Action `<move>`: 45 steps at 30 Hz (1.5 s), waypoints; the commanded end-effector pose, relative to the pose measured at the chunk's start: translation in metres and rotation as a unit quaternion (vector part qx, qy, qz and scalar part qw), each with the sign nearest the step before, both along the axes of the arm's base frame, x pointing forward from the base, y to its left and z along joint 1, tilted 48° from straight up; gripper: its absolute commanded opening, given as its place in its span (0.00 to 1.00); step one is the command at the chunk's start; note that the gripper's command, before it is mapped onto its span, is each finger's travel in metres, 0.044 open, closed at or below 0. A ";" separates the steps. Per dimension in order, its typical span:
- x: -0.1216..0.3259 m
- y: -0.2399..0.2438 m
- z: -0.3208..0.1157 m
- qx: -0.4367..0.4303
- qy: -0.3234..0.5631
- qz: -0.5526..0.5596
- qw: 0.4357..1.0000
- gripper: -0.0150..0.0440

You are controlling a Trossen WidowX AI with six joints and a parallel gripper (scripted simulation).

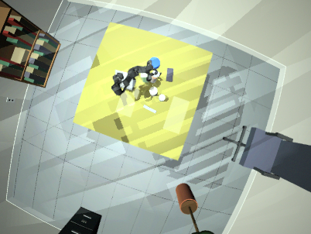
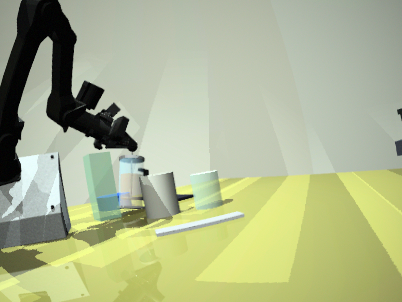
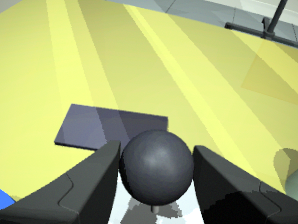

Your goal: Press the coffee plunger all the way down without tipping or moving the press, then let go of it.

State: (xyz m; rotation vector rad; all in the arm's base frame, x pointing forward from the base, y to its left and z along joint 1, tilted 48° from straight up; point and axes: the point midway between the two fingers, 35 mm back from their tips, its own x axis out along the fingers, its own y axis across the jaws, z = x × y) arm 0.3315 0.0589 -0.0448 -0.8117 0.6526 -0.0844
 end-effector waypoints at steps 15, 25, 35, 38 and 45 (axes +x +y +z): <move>0.001 -0.003 -0.004 -0.009 0.008 -0.005 1.000 0.47; 0.002 -0.001 -0.002 -0.004 0.003 -0.003 1.000 0.47; 0.002 -0.001 -0.002 -0.004 0.003 -0.003 1.000 0.70; 0.002 -0.001 -0.002 -0.004 0.003 -0.003 1.000 0.83; 0.002 -0.001 -0.002 -0.004 0.003 -0.003 1.000 1.00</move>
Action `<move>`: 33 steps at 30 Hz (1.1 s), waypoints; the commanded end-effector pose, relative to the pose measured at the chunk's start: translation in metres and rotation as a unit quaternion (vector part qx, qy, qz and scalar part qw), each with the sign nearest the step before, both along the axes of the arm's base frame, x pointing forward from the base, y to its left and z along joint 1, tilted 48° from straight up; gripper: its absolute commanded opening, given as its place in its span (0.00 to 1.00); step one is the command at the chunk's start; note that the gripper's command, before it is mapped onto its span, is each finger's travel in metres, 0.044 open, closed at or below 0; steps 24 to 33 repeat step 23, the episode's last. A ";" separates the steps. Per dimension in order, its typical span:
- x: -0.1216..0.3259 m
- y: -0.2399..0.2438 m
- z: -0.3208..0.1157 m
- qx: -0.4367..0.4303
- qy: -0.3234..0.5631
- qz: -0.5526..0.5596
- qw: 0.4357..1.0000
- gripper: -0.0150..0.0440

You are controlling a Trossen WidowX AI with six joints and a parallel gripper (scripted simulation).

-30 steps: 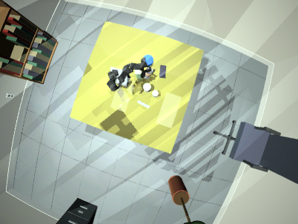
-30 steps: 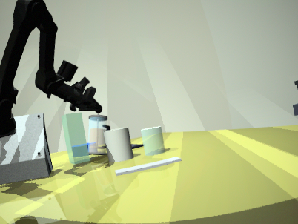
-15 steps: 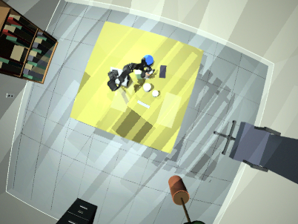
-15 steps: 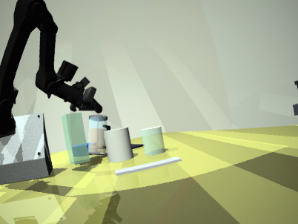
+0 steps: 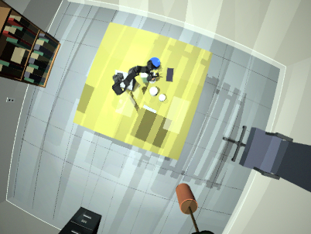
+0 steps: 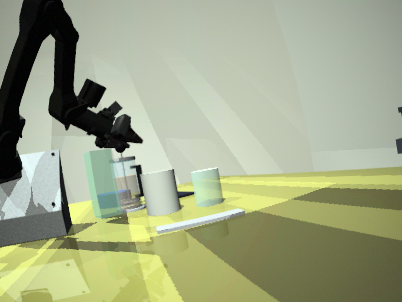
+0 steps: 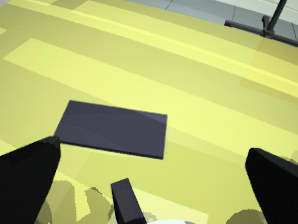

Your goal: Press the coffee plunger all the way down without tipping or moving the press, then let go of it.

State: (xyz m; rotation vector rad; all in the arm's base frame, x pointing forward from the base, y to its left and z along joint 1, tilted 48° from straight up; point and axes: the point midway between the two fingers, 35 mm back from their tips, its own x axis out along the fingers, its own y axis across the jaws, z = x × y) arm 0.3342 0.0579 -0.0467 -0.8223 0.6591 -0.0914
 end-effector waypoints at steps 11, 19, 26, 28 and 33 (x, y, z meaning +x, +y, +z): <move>-0.012 0.030 0.031 0.002 0.010 0.005 1.000 1.00; -0.038 0.048 0.071 -0.001 0.008 -0.002 1.000 1.00; -0.038 0.047 0.070 -0.001 0.008 -0.002 1.000 1.00; -0.038 0.047 0.070 -0.001 0.008 -0.002 1.000 1.00; -0.038 0.047 0.070 -0.001 0.008 -0.002 1.000 1.00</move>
